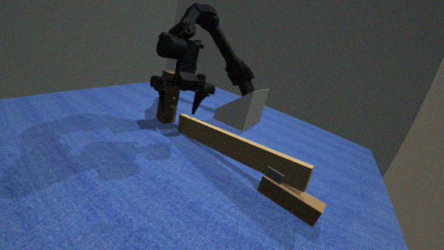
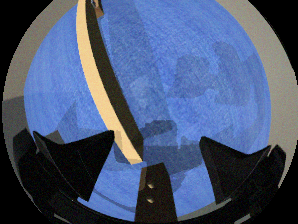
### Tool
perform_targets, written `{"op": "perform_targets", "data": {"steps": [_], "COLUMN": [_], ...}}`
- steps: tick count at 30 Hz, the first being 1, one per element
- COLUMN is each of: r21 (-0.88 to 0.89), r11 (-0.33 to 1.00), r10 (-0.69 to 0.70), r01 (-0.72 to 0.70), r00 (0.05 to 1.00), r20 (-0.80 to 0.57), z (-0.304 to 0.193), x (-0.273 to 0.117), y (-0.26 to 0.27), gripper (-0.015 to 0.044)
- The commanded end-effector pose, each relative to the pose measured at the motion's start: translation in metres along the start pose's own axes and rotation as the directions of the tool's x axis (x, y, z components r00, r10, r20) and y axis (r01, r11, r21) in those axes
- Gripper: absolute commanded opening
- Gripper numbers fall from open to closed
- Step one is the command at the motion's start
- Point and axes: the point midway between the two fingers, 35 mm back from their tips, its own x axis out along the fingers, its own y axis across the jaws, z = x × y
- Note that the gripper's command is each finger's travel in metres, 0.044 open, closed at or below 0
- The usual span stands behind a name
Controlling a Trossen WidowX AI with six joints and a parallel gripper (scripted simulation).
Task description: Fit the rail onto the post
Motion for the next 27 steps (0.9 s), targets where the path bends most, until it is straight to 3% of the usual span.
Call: {"op": "perform_targets", "data": {"steps": [1, 27], "r21": [-0.406, -0.427], "r11": [0.912, 0.902], "r10": [0.018, 0.018], "r01": [-0.059, -0.064], "r00": [0.994, 0.994], "r20": [-0.105, -0.110], "z": [0.013, 0.011], "x": [-0.006, 0.018], "y": [0.049, 0.050], "gripper": [0.0440, 0.0440]}}
